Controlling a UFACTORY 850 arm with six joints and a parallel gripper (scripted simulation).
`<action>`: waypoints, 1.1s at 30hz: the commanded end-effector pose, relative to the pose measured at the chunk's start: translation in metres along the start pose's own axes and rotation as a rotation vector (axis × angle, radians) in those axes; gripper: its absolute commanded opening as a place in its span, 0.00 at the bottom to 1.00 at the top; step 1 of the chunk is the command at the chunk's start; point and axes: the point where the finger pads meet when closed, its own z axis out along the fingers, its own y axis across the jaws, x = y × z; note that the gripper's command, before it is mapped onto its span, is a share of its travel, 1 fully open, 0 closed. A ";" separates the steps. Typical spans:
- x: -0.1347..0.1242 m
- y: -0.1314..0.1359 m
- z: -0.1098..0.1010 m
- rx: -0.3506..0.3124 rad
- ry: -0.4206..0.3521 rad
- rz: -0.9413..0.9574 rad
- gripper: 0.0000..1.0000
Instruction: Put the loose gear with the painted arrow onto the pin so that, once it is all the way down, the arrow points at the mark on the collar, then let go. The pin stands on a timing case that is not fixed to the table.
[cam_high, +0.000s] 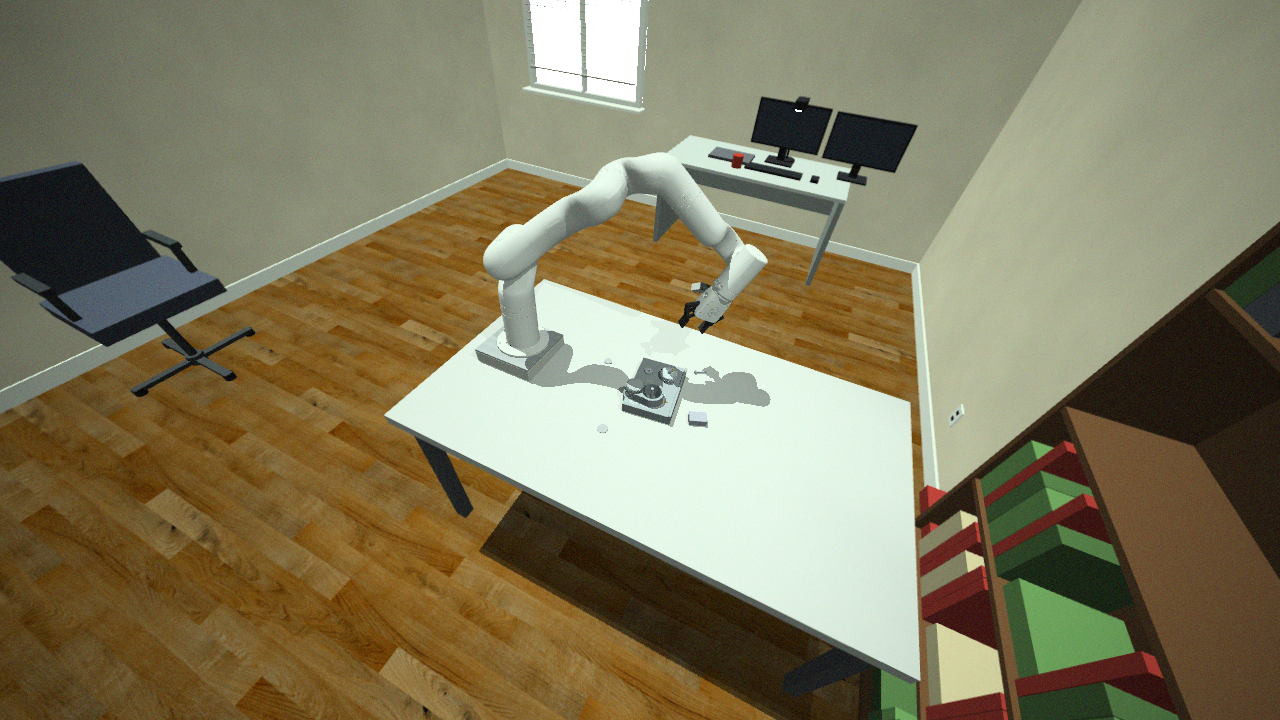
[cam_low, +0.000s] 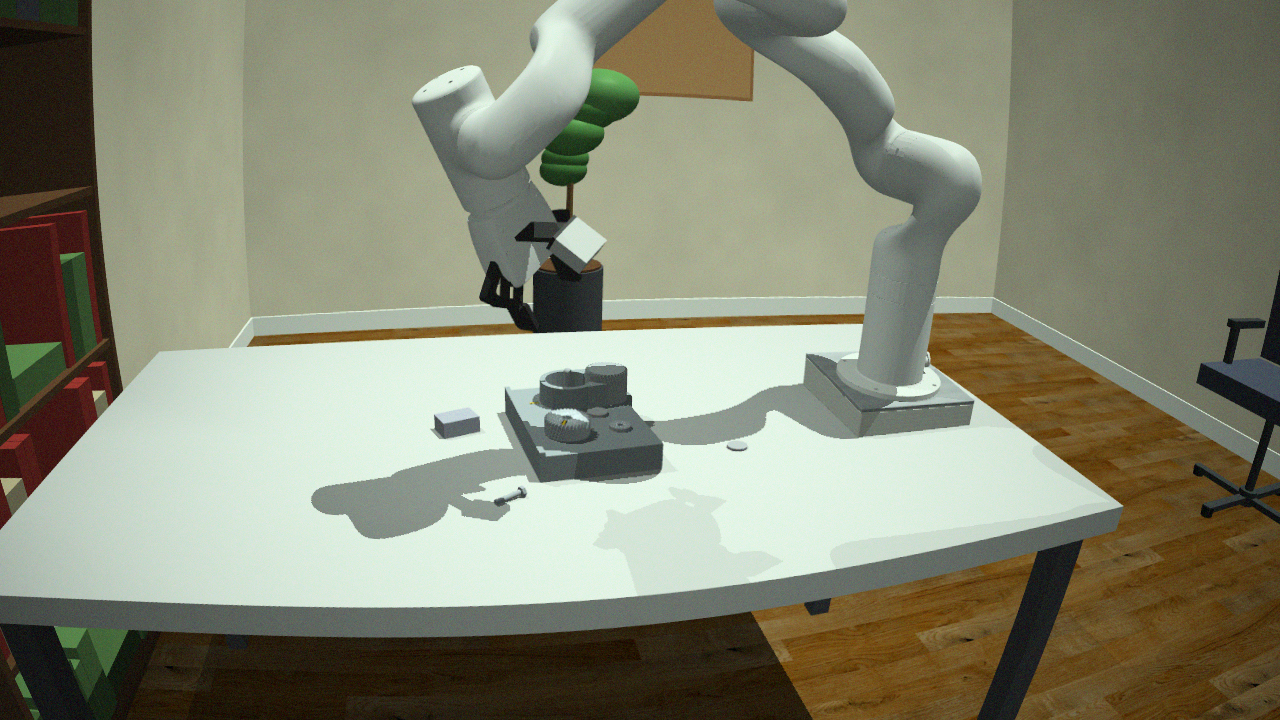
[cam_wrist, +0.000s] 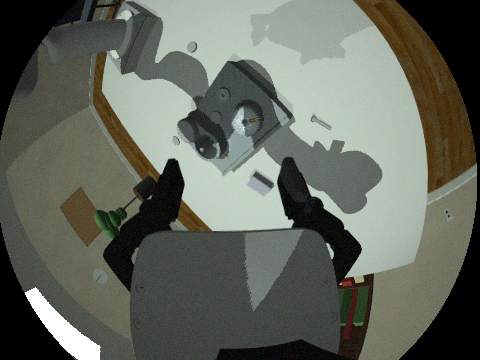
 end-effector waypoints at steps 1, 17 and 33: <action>0.000 0.000 -0.001 -0.002 -0.001 0.000 1.00; 0.000 0.000 -0.001 -0.002 -0.001 0.000 1.00; -0.018 0.011 0.070 -0.266 -0.051 -0.310 1.00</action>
